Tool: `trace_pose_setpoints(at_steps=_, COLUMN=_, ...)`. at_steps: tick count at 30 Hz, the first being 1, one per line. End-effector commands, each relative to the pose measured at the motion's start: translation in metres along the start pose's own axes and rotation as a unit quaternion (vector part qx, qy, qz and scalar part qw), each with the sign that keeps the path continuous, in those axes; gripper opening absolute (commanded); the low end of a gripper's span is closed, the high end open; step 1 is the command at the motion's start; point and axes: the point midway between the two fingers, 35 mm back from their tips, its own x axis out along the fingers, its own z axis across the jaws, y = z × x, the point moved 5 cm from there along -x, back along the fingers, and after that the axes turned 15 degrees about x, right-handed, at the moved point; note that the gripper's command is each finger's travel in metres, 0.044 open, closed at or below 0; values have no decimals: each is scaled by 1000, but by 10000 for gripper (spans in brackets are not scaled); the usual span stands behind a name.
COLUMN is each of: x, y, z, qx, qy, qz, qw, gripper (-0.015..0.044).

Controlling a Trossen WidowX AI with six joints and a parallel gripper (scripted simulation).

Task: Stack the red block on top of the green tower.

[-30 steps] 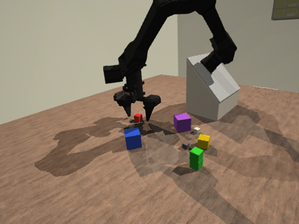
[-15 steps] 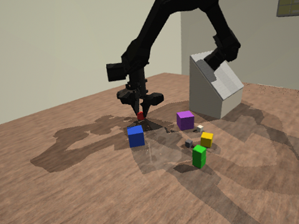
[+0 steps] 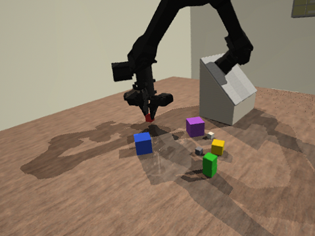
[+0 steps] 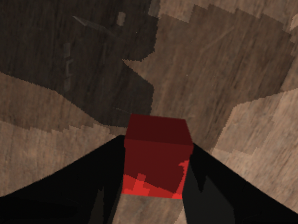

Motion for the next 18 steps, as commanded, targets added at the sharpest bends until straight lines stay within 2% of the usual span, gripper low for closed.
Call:
trace_pose_setpoints(at_steps=1, x=-22, y=-4, z=0, qx=-6, qy=5, qz=-7, qw=1000, gripper=0)
trace_pose_setpoints(at_steps=15, x=-98, y=-3, z=0, qx=-6, qy=7, qz=-7, qw=1000, gripper=0)
trace_pose_setpoints(at_steps=18, x=-104, y=-3, z=0, qx=-6, qy=7, qz=-7, qw=1000, gripper=0)
